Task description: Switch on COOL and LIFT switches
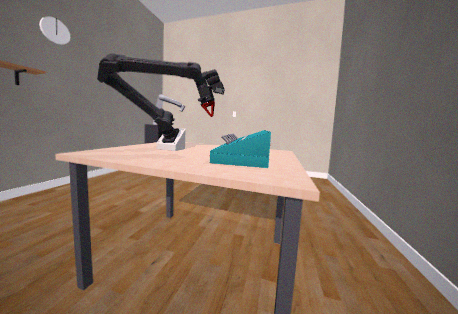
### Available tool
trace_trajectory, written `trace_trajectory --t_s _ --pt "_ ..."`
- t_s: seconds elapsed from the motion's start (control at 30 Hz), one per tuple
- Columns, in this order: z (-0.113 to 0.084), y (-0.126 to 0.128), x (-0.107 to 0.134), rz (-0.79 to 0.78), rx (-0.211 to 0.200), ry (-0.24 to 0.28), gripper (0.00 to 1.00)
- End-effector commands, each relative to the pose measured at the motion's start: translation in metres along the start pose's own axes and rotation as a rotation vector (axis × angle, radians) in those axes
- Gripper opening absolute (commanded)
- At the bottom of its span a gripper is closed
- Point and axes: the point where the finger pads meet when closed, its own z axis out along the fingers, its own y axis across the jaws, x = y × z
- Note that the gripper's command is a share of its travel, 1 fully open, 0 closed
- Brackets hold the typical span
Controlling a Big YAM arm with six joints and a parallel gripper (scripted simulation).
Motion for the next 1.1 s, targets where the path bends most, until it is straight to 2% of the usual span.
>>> trace_trajectory --t_s 0.0,0.43,0.6,0.9,0.93,0.97,1.07 --pt "-0.009 -0.004 -0.013 0.020 -0.001 -0.024 0.00" --pt "-0.008 -0.004 -0.013 0.020 -0.001 -0.024 0.00" --pt "0.005 -0.001 -0.004 0.006 0.001 -0.004 0.00" --pt "0.016 -0.001 -0.004 0.006 -0.001 -0.004 0.00" --pt "0.012 -0.007 -0.014 0.022 0.001 -0.022 0.00" --pt "0.021 -0.001 -0.004 0.006 0.000 -0.004 0.00" --pt "0.029 -0.001 -0.004 0.006 0.000 -0.004 0.00"
